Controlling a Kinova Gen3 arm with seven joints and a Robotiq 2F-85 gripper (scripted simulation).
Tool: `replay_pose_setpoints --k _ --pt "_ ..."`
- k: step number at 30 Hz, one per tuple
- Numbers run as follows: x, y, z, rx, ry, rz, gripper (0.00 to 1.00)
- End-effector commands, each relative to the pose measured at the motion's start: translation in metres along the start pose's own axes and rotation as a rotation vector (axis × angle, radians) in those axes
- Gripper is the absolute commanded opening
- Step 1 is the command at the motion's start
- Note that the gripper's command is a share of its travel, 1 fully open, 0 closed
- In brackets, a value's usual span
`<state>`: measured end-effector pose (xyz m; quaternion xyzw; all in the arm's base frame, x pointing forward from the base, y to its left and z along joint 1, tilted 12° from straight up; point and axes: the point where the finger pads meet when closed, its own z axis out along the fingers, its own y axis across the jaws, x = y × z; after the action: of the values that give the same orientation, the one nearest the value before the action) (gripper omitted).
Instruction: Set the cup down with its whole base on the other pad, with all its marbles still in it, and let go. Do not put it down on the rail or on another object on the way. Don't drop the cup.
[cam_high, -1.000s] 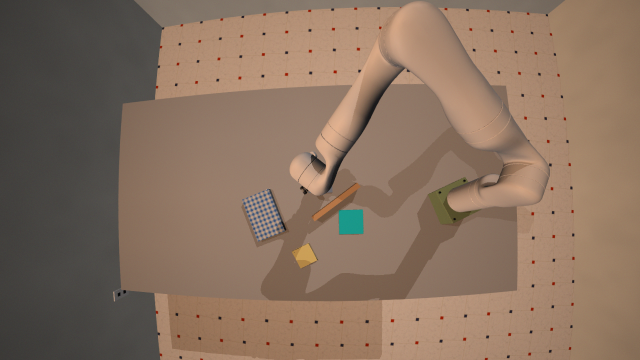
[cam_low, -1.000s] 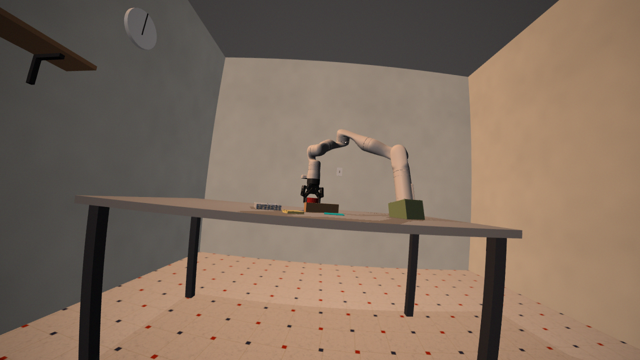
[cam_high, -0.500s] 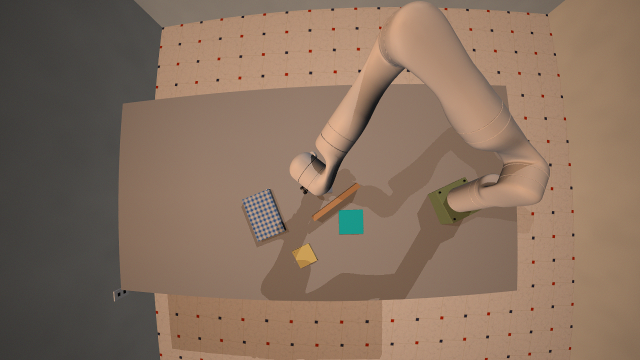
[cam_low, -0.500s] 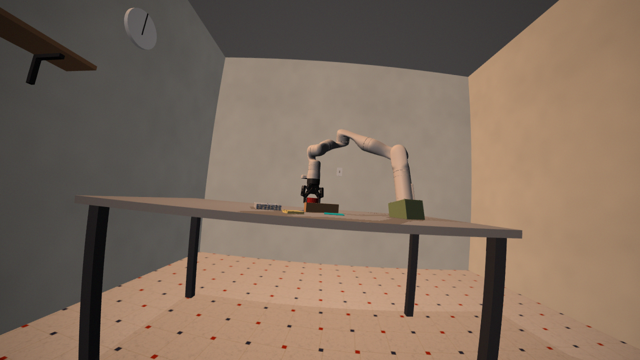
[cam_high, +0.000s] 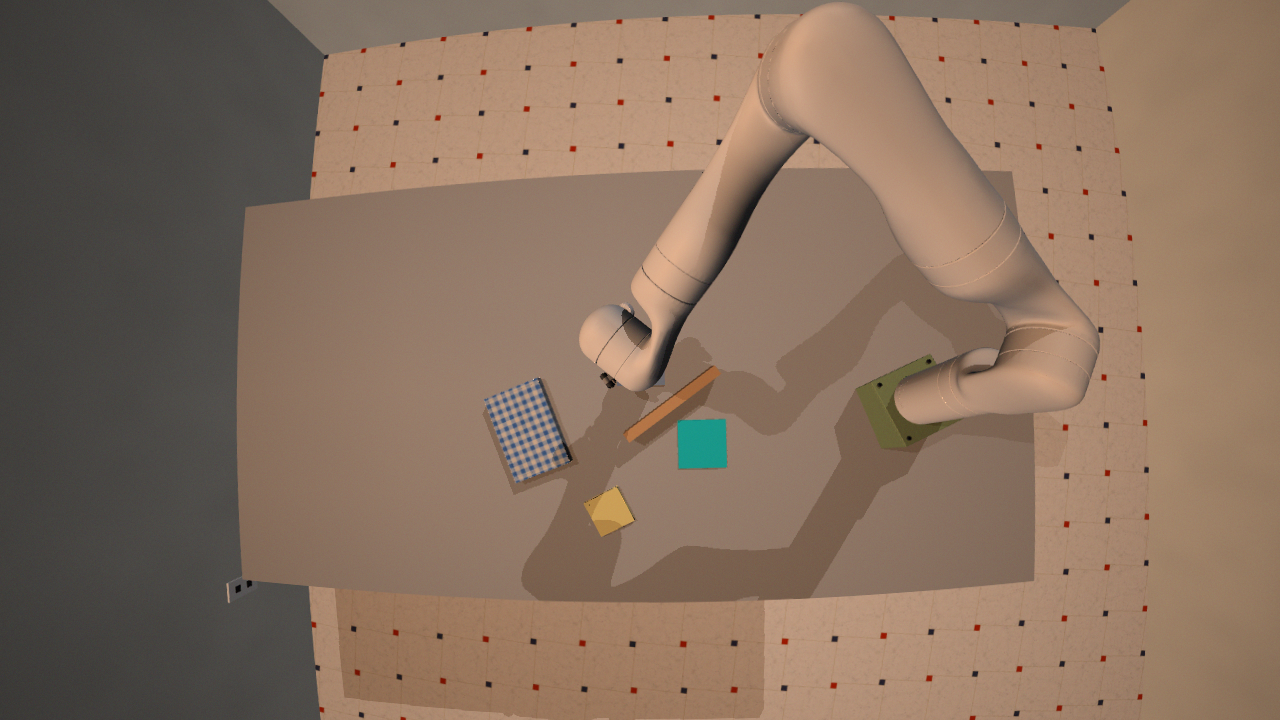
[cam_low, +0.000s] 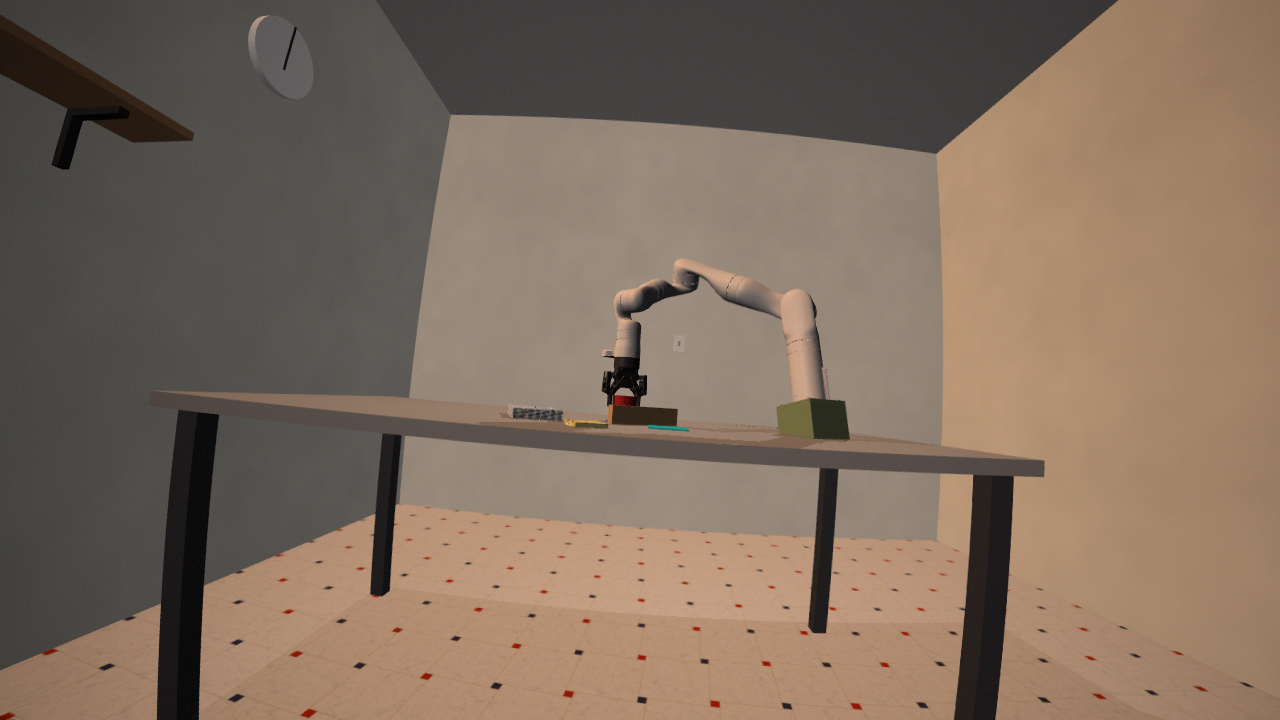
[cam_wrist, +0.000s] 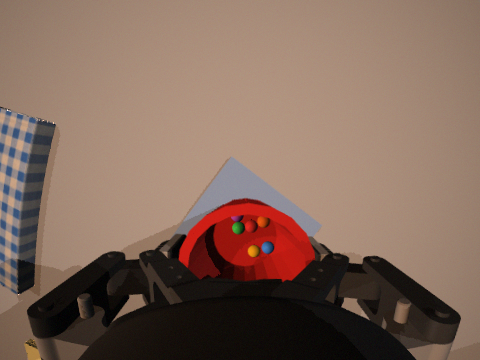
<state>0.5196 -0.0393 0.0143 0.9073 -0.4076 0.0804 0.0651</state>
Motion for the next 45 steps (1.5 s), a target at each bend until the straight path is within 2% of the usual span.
replay_pose_setpoints --k 1,45 --pt "0.0007 -0.0035 0.0009 0.008 0.003 0.003 0.91" --pt "0.0007 -0.0035 0.0009 0.008 0.003 0.003 0.83"
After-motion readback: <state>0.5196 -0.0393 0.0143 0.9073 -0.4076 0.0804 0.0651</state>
